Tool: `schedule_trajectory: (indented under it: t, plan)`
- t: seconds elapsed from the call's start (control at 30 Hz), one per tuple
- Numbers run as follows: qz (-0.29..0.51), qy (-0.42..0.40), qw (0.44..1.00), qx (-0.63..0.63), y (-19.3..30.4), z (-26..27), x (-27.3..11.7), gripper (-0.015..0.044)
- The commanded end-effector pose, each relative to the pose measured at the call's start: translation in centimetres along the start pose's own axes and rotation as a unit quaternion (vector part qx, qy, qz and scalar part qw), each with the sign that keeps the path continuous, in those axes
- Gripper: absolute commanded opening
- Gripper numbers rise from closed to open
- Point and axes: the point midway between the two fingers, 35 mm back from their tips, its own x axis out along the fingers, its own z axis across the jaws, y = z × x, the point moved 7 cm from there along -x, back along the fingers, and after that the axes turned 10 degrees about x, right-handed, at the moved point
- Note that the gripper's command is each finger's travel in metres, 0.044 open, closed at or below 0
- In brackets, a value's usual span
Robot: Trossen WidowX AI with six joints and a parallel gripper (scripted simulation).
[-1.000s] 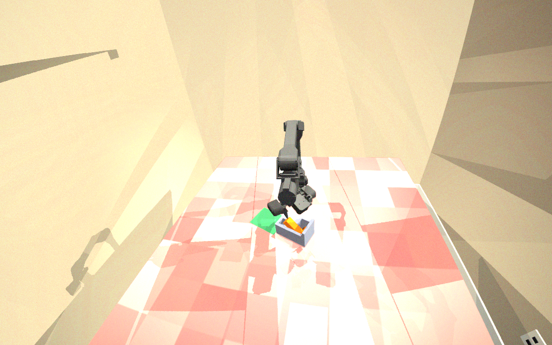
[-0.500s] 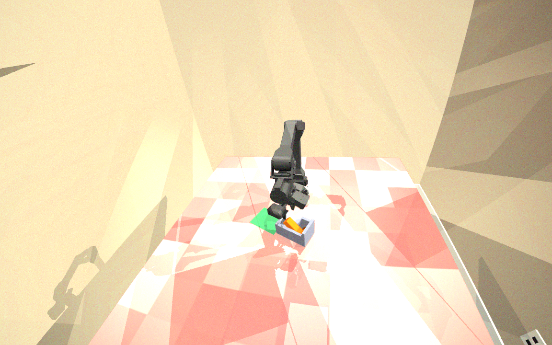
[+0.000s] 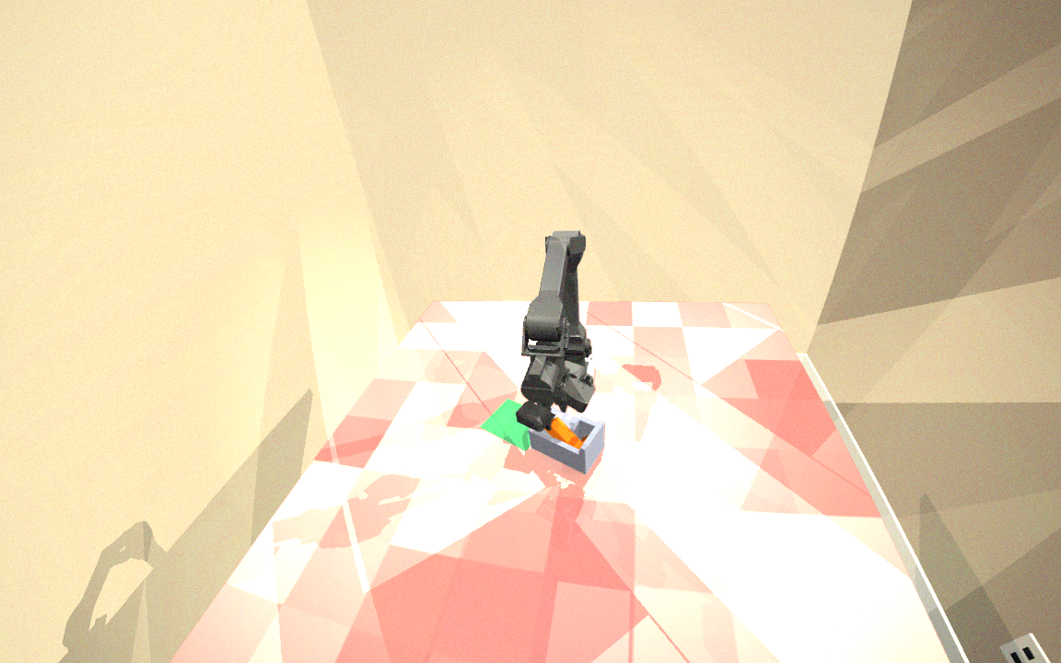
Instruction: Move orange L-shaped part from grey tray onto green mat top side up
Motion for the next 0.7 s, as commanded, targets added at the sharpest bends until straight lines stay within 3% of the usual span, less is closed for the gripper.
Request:
schedule_trajectory:
  t: [0.0,0.67]
  plan:
    - [0.001,-0.003,1.000,-0.003,0.0,0.0,0.7,0.0280]
    - [0.001,-0.004,1.000,-0.003,0.1,0.2,3.9,0.0280]
